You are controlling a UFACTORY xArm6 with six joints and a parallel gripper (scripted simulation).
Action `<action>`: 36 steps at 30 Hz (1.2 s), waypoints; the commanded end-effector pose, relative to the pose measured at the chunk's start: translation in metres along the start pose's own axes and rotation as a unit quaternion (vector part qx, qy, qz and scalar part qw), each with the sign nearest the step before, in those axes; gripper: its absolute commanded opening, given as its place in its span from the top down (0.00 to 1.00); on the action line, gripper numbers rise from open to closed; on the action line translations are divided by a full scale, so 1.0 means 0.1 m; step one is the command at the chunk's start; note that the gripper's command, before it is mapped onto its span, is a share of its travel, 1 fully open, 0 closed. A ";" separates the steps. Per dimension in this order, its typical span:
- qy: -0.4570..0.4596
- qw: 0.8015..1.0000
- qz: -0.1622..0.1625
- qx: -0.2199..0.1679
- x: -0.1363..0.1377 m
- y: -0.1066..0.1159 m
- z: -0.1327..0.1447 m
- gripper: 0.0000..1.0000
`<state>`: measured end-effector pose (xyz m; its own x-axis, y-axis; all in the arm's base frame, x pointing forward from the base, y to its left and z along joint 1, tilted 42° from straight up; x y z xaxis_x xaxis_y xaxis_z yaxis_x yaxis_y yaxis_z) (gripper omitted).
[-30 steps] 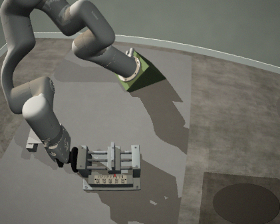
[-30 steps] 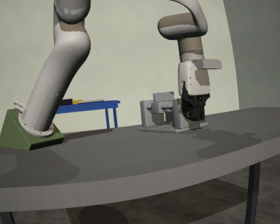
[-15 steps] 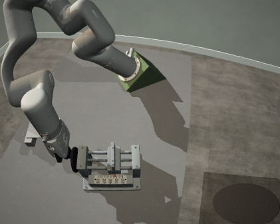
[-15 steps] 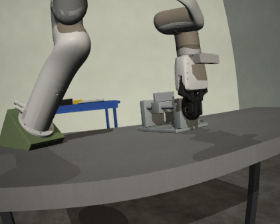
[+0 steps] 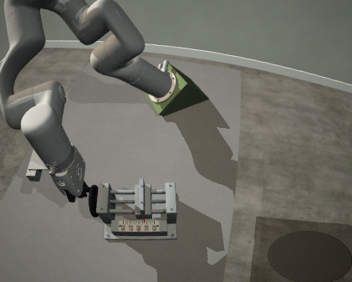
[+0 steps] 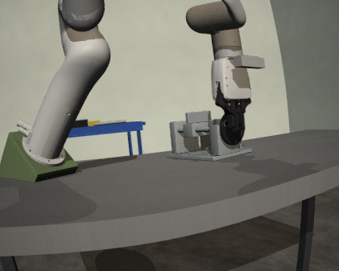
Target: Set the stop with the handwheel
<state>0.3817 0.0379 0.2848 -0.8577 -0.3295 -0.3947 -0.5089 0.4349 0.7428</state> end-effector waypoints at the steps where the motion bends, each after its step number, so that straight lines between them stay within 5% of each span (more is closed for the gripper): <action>1: -0.001 1.000 -0.003 -0.001 -0.08 0.10 0.01 0.94; 23: -0.001 1.000 -0.003 -0.001 -0.43 0.12 0.08 0.94; 36: -0.001 1.000 -0.003 -0.001 -0.57 -0.14 0.10 0.94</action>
Point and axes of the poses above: the point where the finger pads meet when closed, its own y axis back along the fingers, its own x axis across the jaws, z = x × y, the point moved 1 cm from there along y, back along the fingers, and after that the axes turned 11 degrees about -y, right-handed, at the moved point
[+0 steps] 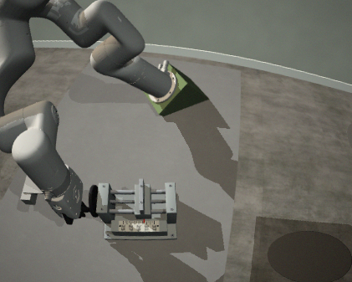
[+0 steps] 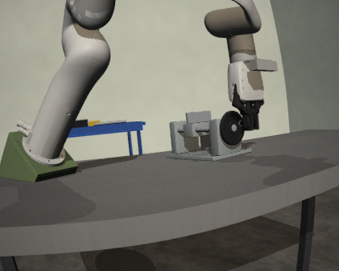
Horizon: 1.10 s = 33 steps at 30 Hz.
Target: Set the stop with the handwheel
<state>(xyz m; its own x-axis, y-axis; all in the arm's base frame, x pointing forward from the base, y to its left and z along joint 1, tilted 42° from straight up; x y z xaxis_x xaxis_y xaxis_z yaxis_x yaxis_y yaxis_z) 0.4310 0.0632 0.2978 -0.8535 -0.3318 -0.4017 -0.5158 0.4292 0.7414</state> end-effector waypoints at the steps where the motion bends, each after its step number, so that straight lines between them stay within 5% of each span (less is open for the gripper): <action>1: 0.000 1.000 0.001 0.001 -0.01 -0.12 0.00 0.94; 17: 0.000 1.000 0.001 0.001 0.20 -0.39 -0.04 0.94; 33: 0.000 1.000 0.001 0.001 0.47 -0.34 -0.09 0.94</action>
Point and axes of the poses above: the point where the finger pads meet when closed, its own y axis back along the fingers, its own x axis across the jaws, z = x × y, the point moved 1 cm from there along y, back along the fingers, and after that the axes turned 11 degrees about -y, right-handed, at the moved point
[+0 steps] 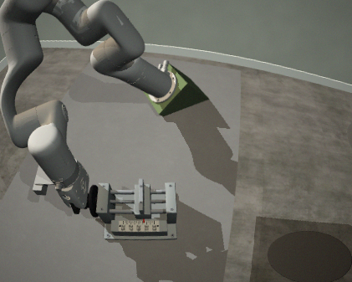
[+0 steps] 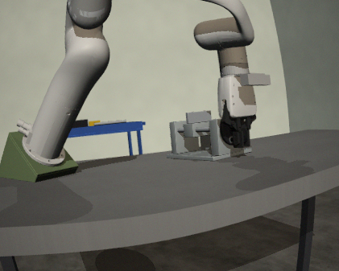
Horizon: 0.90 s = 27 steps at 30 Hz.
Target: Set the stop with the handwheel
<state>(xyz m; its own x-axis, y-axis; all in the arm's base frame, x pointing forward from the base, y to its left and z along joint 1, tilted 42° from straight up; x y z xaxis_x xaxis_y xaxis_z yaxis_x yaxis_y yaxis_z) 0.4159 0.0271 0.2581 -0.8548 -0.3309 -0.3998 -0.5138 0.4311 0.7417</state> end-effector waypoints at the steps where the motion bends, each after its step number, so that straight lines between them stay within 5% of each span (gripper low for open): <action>1: 0.000 1.000 0.000 0.000 0.07 0.05 -0.02 0.94; 27: 0.000 1.000 0.000 0.000 0.14 0.42 -0.03 0.94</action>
Point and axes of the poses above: the point where the finger pads meet when closed, its own y axis back along the fingers, its own x axis across the jaws, z = x × y, the point moved 1 cm from there along y, back along the fingers, and after that the axes turned 11 degrees about -y, right-handed, at the moved point
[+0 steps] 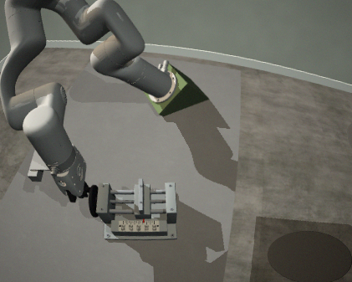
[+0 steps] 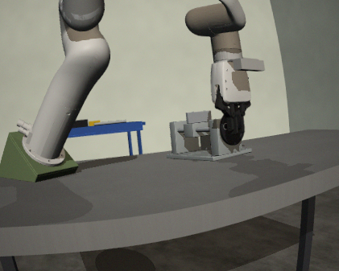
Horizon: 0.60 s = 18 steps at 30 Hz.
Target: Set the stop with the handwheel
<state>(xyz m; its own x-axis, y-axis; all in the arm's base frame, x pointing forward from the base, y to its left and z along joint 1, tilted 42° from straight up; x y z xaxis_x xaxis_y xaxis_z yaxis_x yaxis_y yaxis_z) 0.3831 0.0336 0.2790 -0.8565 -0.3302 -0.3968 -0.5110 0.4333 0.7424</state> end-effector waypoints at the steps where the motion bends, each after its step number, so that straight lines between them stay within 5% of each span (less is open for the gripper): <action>1: -0.001 1.000 -0.002 0.000 -0.04 0.09 0.00 0.94; 18: -0.001 1.000 -0.002 0.000 -0.26 0.23 0.05 0.94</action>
<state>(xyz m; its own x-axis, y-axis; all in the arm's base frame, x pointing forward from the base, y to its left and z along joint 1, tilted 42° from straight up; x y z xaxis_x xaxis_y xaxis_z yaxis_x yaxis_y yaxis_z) 0.3893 0.0535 0.3017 -0.8544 -0.3310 -0.4005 -0.5144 0.4304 0.7417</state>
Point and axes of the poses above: the point where the finger pads meet when closed, its own y axis back along the fingers, its own x axis across the jaws, z = x × y, the point moved 1 cm from there along y, back along the fingers, and after that the axes turned 11 degrees about -y, right-handed, at the moved point
